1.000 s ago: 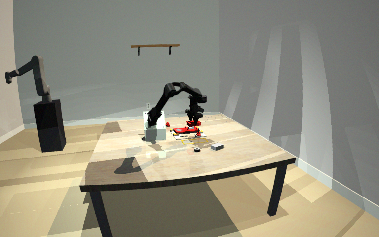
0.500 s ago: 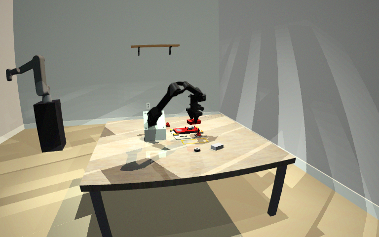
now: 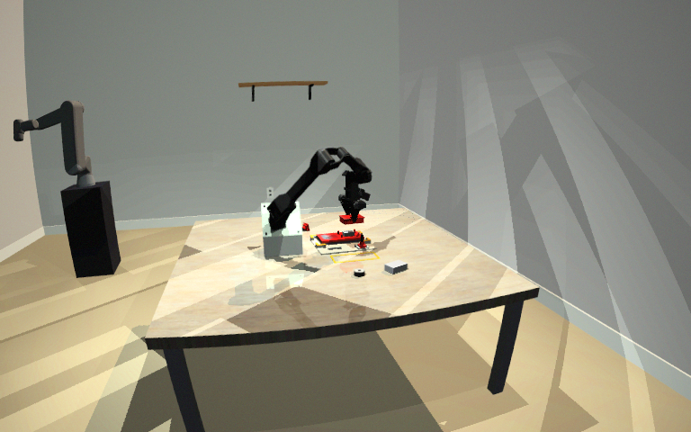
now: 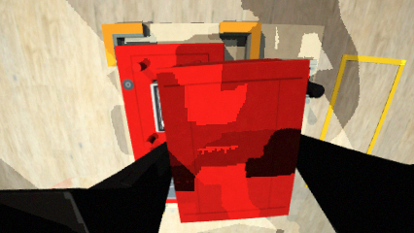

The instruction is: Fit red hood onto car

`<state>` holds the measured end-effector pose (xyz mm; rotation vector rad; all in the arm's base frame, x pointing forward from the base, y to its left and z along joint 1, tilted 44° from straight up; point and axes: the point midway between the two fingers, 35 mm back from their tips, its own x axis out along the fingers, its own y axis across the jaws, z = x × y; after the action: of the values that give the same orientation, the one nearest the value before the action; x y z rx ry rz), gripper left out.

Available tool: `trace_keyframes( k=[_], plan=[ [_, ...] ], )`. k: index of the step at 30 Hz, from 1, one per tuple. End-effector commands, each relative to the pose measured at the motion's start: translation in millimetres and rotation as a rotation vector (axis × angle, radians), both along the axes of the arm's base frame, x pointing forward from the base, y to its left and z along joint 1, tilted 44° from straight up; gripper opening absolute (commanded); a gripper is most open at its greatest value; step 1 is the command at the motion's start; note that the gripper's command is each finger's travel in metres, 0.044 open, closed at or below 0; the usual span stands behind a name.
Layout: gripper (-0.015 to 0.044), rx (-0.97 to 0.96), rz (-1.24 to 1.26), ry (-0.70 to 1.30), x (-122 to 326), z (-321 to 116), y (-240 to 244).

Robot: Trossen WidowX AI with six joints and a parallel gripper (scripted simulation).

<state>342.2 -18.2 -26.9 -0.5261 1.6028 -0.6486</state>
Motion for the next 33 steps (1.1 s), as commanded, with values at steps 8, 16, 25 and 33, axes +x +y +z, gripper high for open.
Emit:
trace_keyframes(
  k=[8, 16, 25, 33],
  plan=[
    [0.0000, -0.009, -0.028, -0.028, 6.0, -28.4, 27.6],
    [0.0000, -0.013, -0.034, -0.033, 6.0, -37.1, 32.2],
    [0.0000, -0.015, -0.034, -0.033, 0.0, -67.8, 2.1],
    [0.0000, -0.015, -0.034, -0.033, -1.9, -71.7, -0.4]
  ],
)
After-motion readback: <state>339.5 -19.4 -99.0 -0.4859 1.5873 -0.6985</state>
